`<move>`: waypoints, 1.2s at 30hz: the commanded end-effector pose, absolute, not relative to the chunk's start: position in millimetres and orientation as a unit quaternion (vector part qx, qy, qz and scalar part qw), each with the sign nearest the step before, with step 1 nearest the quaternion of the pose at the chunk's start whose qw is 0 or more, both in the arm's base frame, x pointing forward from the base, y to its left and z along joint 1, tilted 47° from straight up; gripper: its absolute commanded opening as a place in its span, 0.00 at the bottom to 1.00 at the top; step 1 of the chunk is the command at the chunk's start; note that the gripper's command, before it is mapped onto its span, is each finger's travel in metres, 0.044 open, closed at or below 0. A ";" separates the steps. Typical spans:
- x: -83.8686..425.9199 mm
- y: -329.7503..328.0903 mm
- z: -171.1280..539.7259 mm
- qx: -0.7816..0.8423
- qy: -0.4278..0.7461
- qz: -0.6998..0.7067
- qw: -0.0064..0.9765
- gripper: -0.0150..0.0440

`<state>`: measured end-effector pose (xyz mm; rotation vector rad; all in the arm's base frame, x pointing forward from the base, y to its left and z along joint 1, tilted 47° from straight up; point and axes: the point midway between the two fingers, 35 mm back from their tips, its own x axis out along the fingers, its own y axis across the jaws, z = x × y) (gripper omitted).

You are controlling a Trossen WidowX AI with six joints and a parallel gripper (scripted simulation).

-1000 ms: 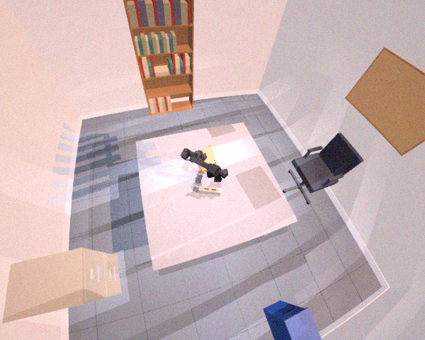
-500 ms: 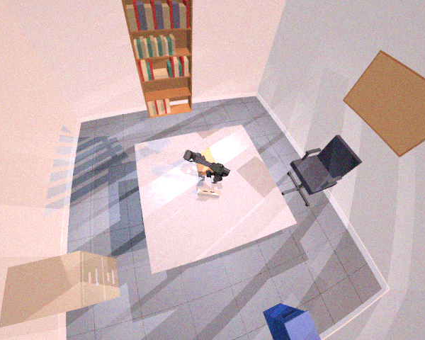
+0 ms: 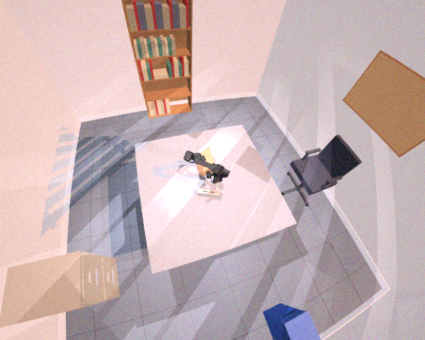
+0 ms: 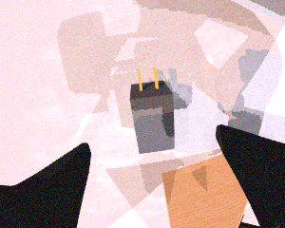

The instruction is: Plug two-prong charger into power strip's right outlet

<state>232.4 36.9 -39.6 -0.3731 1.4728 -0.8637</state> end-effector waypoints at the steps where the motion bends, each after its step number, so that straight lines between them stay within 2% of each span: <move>1: 230.4 30.4 -44.1 -0.168 0.648 -0.379 0.639 1.00; 32: 227.0 0.5 -71.7 -0.169 0.647 -0.380 0.639 1.00; 36: 229.2 3.3 -70.6 -0.165 0.646 -0.381 0.641 0.82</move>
